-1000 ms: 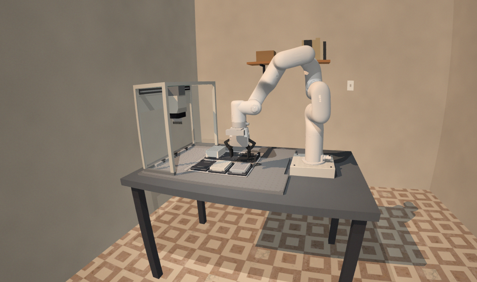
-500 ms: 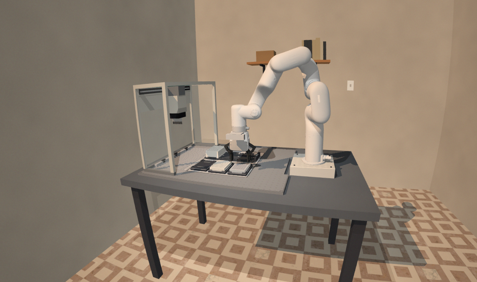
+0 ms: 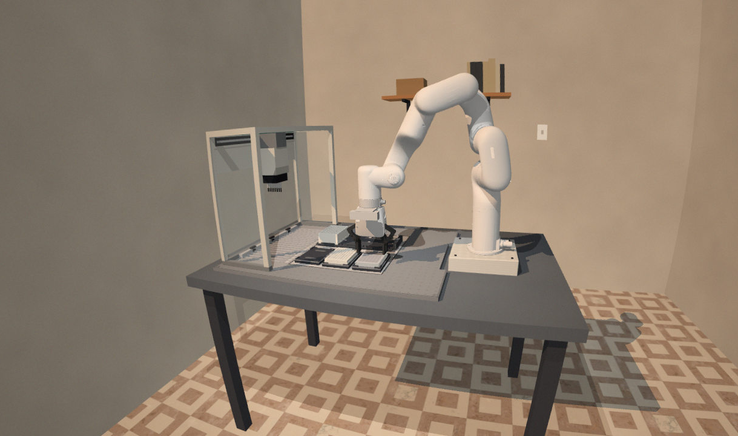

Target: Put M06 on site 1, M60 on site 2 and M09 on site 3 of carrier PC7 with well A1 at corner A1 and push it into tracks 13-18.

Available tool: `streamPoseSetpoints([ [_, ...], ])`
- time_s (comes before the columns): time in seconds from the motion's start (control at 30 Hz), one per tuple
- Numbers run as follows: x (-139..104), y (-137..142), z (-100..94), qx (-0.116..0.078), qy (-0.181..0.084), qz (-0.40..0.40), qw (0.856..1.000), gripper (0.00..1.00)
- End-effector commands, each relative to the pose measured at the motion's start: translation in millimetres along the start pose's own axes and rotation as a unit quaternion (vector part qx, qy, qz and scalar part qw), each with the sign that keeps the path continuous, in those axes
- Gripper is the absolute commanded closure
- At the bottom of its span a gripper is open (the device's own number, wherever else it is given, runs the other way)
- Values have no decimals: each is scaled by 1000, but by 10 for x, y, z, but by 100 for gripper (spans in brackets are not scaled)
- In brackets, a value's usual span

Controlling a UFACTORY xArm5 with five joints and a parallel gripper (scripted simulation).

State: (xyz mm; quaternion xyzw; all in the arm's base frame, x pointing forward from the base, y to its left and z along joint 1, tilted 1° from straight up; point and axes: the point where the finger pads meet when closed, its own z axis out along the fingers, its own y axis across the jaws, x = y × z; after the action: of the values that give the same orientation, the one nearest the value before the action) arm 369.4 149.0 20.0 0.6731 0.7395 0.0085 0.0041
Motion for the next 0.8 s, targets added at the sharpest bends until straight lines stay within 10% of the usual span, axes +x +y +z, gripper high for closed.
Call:
streamPoseSetpoints([
  [0.0,3,11,-8,-2,-2,0,1000,0],
  [0.77,3,11,119,-2,-2,0,1000,0],
])
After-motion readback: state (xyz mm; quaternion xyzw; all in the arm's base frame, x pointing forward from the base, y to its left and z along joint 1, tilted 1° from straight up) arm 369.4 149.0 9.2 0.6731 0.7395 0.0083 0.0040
